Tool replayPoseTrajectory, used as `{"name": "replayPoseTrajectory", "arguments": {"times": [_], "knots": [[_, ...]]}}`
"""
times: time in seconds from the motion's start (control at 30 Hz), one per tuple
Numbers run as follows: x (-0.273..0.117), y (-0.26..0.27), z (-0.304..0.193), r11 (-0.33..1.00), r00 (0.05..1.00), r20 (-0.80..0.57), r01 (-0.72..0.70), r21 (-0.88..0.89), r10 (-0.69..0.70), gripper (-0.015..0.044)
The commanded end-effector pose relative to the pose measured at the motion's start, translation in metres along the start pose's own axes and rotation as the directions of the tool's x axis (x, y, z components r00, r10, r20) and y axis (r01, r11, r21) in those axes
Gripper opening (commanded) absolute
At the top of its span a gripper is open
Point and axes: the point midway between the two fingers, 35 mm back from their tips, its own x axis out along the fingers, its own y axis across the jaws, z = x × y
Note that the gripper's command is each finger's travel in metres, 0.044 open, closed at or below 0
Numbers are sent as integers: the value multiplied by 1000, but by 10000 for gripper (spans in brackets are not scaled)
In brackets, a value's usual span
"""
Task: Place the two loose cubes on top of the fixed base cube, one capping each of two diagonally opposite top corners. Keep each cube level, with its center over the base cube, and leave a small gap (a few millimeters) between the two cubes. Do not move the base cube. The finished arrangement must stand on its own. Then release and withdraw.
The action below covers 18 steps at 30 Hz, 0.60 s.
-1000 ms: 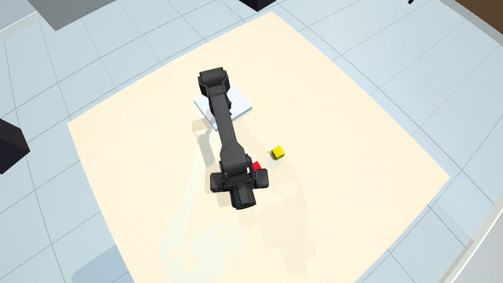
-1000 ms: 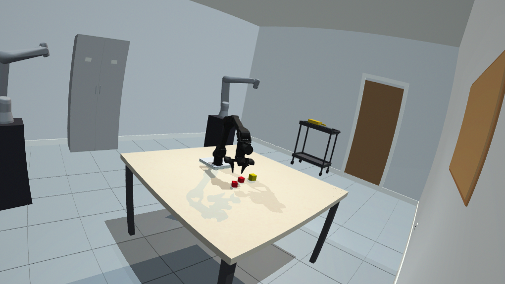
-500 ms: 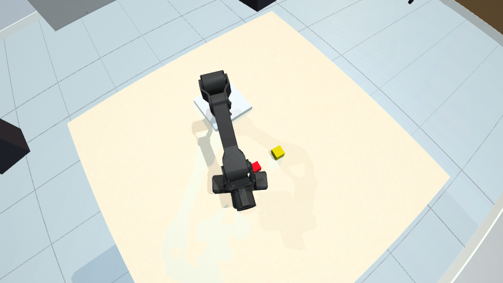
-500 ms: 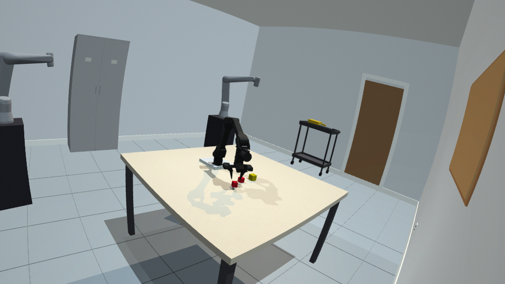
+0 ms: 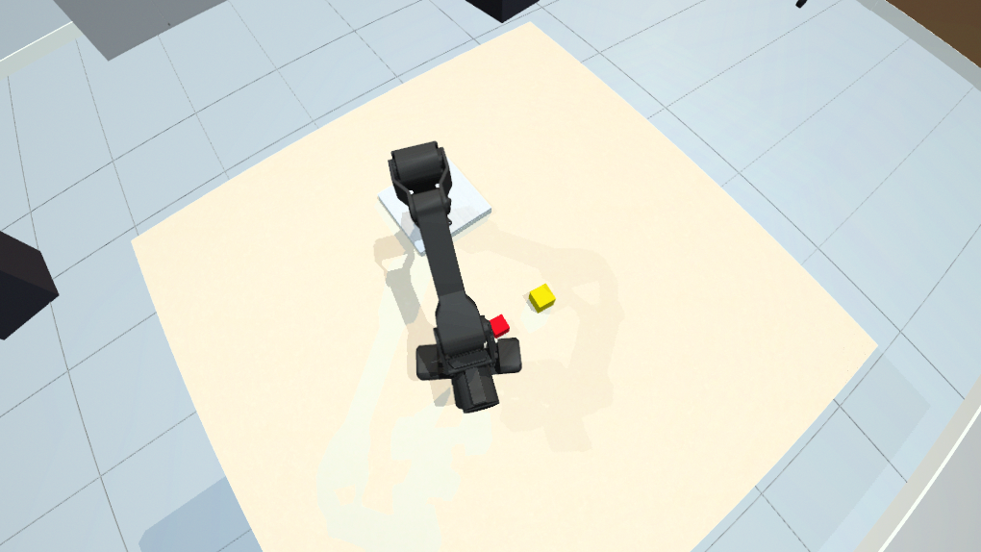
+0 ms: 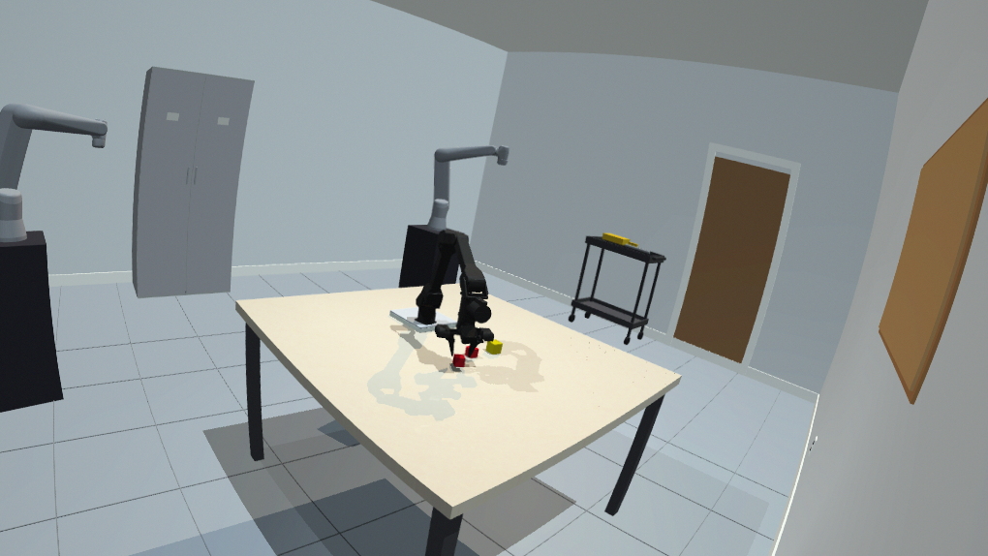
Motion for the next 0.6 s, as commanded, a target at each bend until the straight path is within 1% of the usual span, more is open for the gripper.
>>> {"name": "replayPoseTrajectory", "arguments": {"times": [0.0, 0.17, 0.37, 0.57], "knots": [[10, -1, -2, 1000, 1000, -12, 8, 5, -8, 265], [16, -2, -3, 1000, 1000, -12, 8, 5, -8, 265], [16, -2, -3, 1000, 1000, -12, 8, 5, -8, 107], [11, -1, -2, 1000, 1000, -12, 8, 5, -8, 105]]}}
